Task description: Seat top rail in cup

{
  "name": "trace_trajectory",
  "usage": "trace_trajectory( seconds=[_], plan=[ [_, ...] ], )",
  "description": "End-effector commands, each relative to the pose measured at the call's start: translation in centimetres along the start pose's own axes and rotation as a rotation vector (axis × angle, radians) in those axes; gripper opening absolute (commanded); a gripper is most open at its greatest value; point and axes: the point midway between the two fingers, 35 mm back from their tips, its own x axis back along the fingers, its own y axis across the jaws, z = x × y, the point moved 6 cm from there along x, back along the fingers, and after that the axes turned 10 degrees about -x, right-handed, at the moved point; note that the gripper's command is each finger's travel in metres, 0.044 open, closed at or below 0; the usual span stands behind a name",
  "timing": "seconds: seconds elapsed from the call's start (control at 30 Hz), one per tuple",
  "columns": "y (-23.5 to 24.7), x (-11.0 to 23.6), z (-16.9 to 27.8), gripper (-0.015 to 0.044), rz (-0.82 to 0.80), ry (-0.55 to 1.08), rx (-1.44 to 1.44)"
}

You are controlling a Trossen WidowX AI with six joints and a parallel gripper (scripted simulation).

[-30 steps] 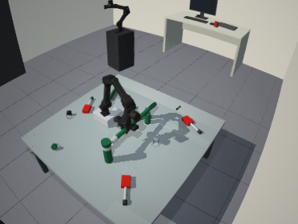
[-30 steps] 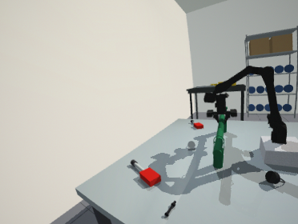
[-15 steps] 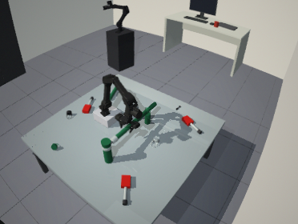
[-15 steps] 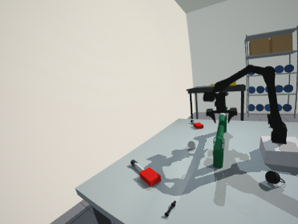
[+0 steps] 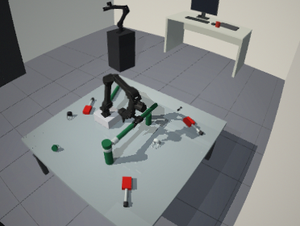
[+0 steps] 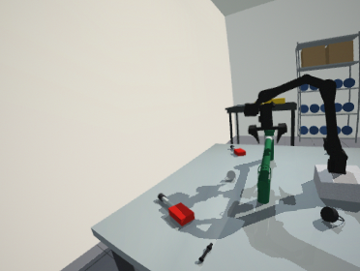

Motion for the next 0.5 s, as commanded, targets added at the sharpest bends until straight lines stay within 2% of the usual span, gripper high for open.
trace_trajectory(
  seconds=[0.0,0.47],
  plan=[
    [-0.35,2.96,0.02,0.0440,-0.018,0.000,-0.001],
    [-0.38,3.08,0.02,0.0440,-0.018,0.000,-0.001]
  ],
)
